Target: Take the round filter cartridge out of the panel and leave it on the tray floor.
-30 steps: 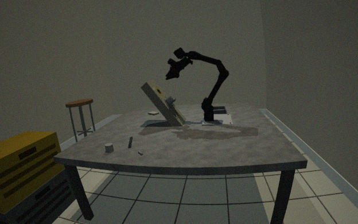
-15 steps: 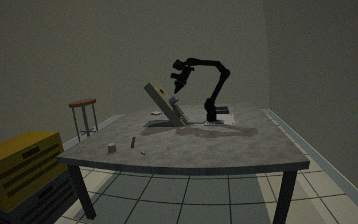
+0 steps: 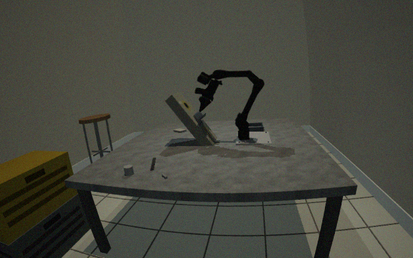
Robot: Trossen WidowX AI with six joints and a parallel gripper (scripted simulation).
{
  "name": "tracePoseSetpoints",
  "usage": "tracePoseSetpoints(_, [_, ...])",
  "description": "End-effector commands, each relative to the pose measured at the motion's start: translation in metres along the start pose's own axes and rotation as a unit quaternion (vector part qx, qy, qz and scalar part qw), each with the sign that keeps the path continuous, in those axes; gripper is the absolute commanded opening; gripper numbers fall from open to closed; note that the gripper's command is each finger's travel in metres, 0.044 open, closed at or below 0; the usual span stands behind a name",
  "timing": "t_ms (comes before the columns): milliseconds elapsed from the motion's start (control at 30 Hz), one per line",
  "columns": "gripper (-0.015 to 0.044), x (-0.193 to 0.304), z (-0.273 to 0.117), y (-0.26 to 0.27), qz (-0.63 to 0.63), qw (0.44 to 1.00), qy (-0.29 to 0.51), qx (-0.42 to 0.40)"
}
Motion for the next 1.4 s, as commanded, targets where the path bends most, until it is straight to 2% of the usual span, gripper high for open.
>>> tracePoseSetpoints(0, [0.0305, 0.002, 0.010, -0.001, 0.003, 1.000, 0.004, 0.002])
tracePoseSetpoints(567, [0.0305, 0.003, 0.029, 0.000, 0.003, 1.000, 0.004, 0.001])
tracePoseSetpoints(633, [0.0252, 0.001, 0.026, 0.000, 0.000, 1.000, 0.001, 0.000])
tracePoseSetpoints(967, [0.0186, 0.001, 0.026, 0.000, 0.000, 1.000, 0.001, 0.000])
tracePoseSetpoints(1200, [0.0002, -0.007, 0.022, 0.000, 0.000, 1.000, 0.001, 0.000])
tracePoseSetpoints(1367, [0.0000, -0.021, 0.016, 0.000, 0.000, 1.000, 0.000, 0.000])
Point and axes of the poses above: the point midway between the two fingers, 35 mm back from their tips, its own z axis out along the fingers, its own y axis across the jaws, x = y × z, the point moved 2 cm from there along -z, back along the fingers, and after that the axes turned 1 degree about z, right-handed, at the moved point
